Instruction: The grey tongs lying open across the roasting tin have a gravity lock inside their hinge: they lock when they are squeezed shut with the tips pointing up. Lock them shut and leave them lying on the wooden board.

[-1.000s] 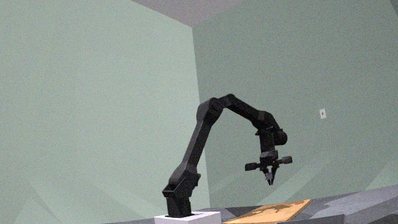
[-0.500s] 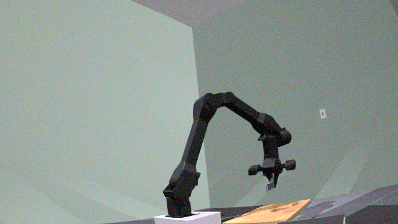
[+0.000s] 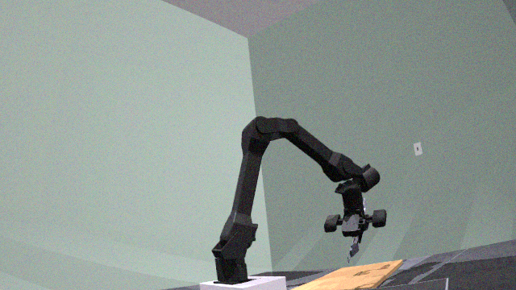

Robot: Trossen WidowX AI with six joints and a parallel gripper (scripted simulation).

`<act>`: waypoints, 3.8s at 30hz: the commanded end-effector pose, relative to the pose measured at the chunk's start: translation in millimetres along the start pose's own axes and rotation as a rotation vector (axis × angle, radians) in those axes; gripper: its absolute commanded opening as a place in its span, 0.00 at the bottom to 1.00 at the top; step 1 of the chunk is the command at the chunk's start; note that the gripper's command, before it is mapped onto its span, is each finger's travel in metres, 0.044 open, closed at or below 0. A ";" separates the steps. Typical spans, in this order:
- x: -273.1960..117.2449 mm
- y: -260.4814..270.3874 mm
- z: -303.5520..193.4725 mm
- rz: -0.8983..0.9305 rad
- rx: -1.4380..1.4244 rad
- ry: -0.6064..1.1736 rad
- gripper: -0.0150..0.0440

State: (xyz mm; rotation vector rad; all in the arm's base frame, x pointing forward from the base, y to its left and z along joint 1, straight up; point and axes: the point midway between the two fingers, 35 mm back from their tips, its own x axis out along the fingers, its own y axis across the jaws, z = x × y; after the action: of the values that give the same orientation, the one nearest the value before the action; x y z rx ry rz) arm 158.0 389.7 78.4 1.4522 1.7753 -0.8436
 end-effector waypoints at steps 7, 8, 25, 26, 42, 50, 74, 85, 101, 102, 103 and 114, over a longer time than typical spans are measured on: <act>-14.6 1.6 -3.7 -0.006 -0.014 0.223 0.00; -15.9 1.5 -3.4 -0.007 -0.017 0.242 0.00; -47.0 -11.5 9.3 -0.030 -0.093 0.552 0.00; -49.1 -13.0 10.5 -0.031 -0.100 0.569 0.00; -59.1 -20.6 16.5 -0.037 -0.135 0.641 0.00; -59.1 -20.6 16.5 -0.037 -0.135 0.641 0.00; -56.0 -18.1 14.4 -0.035 -0.124 0.619 0.00; -36.4 -5.8 3.2 -0.023 -0.065 0.465 0.00; -13.5 0.4 -5.2 -0.009 -0.016 0.209 0.00; -12.4 0.5 -5.4 -0.008 -0.015 0.192 0.00; -11.4 0.5 -5.6 -0.007 -0.013 0.175 0.00; -4.0 -2.2 -5.7 0.005 -0.011 -0.019 0.00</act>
State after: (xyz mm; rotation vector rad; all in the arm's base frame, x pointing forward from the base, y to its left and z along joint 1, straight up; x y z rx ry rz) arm 156.4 390.1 85.8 1.4740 1.8037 -0.8172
